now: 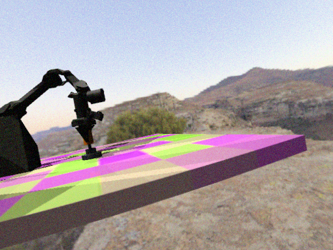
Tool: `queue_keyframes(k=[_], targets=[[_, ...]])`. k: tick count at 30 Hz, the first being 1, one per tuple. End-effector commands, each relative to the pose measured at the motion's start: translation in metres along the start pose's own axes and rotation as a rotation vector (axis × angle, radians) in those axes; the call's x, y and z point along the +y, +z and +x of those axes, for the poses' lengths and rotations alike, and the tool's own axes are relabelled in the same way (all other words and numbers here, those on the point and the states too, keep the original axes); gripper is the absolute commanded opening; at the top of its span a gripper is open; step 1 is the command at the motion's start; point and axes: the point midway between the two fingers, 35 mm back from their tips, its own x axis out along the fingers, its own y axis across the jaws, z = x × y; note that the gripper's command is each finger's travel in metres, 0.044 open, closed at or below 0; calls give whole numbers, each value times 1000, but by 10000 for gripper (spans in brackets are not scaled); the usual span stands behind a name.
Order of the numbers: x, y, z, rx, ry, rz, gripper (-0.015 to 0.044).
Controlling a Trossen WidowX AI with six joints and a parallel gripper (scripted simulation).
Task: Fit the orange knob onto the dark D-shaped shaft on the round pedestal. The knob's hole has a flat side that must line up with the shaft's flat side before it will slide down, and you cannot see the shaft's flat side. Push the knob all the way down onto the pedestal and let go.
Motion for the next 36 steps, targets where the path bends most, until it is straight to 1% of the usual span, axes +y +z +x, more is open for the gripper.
queue_keyframes(k=[1,21,36], targets=[[0,1,1,-1,-2,7,0],[0,1,-3,-2,-3,34,0],[0,1,2,-2,-2,60,0]])
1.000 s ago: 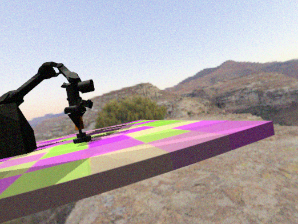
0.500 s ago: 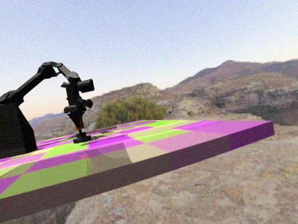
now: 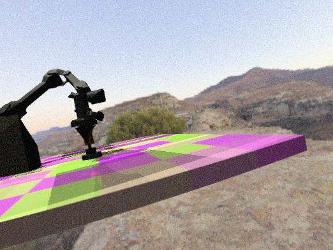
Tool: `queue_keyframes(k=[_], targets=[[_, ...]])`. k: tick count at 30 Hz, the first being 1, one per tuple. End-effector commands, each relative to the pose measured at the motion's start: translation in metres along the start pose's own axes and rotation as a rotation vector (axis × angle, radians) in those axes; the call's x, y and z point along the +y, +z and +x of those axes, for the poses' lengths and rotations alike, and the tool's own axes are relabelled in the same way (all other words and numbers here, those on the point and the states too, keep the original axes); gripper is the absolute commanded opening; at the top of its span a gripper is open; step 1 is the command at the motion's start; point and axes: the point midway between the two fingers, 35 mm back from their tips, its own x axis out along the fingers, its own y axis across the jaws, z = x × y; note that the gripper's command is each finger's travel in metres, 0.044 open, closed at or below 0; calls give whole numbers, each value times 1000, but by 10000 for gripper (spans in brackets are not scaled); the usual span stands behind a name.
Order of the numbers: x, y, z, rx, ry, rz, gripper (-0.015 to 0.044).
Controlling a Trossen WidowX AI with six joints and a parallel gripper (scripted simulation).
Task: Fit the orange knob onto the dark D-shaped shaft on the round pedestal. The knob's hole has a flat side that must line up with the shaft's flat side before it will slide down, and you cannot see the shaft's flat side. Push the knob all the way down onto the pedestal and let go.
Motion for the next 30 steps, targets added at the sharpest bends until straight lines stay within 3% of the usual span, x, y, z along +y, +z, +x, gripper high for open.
queue_keyframes(k=[1,30], targets=[[0,0,0,-1,-2,5,0],[0,0,2,-1,-1,26,0]])
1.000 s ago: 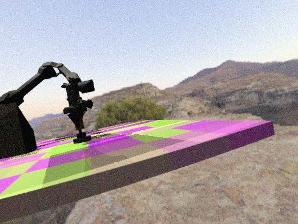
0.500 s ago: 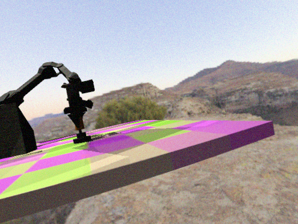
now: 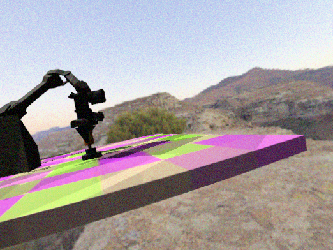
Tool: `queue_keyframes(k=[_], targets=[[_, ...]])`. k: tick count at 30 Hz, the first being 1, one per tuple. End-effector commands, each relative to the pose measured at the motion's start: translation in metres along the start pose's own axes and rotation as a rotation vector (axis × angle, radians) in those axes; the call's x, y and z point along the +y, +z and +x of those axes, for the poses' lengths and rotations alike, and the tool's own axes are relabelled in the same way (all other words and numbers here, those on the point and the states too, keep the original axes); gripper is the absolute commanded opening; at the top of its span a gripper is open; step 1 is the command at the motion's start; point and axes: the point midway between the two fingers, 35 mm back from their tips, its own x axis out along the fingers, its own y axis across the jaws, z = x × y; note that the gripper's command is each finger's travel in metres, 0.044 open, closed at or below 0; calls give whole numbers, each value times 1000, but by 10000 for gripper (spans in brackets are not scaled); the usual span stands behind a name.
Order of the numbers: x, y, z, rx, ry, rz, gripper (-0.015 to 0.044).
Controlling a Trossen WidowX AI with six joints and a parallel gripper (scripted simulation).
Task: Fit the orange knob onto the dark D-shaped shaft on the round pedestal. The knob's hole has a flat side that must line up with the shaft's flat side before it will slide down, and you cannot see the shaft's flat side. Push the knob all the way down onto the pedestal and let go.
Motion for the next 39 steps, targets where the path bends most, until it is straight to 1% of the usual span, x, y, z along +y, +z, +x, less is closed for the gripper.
queue_keyframes(k=[1,10,14,20,39], targets=[[0,0,0,0,-1,6,0],[0,0,1,0,-1,-72,0],[-1,-2,-7,0,-1,-15,0],[-1,0,-6,0,-1,35,0],[0,0,-1,0,-1,37,0]])
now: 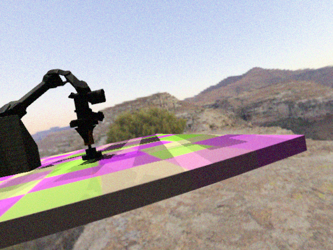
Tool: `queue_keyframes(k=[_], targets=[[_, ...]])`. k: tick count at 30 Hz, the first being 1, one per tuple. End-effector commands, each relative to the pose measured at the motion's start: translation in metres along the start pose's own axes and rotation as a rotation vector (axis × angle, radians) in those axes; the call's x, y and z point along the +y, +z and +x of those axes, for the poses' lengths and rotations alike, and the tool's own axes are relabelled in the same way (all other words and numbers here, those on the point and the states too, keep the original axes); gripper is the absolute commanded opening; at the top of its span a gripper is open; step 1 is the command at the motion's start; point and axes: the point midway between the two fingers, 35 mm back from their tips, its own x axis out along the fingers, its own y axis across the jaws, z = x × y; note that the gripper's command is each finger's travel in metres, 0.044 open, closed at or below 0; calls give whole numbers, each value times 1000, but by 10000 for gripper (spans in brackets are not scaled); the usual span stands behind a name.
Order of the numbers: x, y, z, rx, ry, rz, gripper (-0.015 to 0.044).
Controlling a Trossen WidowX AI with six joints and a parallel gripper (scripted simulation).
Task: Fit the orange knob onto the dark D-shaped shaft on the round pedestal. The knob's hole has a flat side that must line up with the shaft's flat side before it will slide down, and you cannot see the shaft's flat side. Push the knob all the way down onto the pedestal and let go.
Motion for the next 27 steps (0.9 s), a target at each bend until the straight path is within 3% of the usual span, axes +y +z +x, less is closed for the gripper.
queue_keyframes(k=[1,27], targets=[[0,0,0,-1,-1,5,0],[0,1,2,-1,-1,16,0]])
